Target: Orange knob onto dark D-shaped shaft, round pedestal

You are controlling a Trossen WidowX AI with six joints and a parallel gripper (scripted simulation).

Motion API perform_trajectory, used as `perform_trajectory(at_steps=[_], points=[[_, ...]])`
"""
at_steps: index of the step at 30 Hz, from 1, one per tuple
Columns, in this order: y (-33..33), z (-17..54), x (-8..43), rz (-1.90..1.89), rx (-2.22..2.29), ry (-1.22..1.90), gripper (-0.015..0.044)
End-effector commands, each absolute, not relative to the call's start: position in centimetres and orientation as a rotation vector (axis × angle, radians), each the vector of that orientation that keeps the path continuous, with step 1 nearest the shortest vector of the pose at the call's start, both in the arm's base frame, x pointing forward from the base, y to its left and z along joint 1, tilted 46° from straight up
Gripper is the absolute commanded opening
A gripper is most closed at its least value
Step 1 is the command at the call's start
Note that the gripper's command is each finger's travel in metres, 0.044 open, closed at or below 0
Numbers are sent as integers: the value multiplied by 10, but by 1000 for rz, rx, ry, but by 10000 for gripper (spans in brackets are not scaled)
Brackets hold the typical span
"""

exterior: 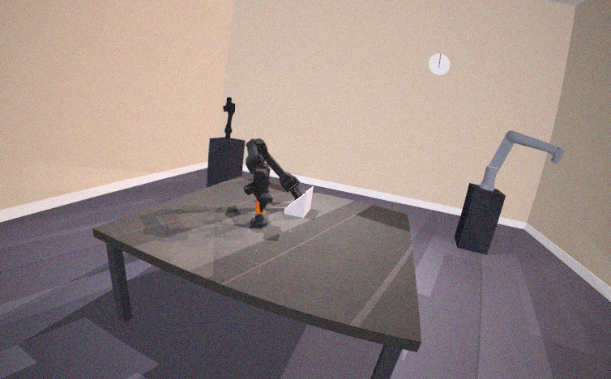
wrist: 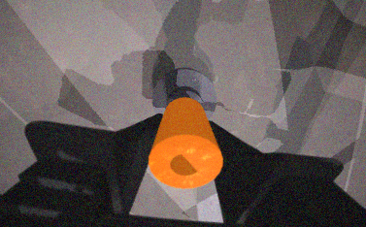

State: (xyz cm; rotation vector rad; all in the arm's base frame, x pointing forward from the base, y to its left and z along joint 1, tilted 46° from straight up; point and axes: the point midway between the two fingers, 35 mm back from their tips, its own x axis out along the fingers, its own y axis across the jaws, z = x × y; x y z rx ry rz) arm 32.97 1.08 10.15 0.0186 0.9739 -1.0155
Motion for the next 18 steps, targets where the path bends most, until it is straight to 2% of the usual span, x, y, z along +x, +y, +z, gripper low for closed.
perform_trajectory(at_steps=[1,18], points=[[12,104,333,-1020,44,957,0],[11,102,330,-1020,44,957,0]])
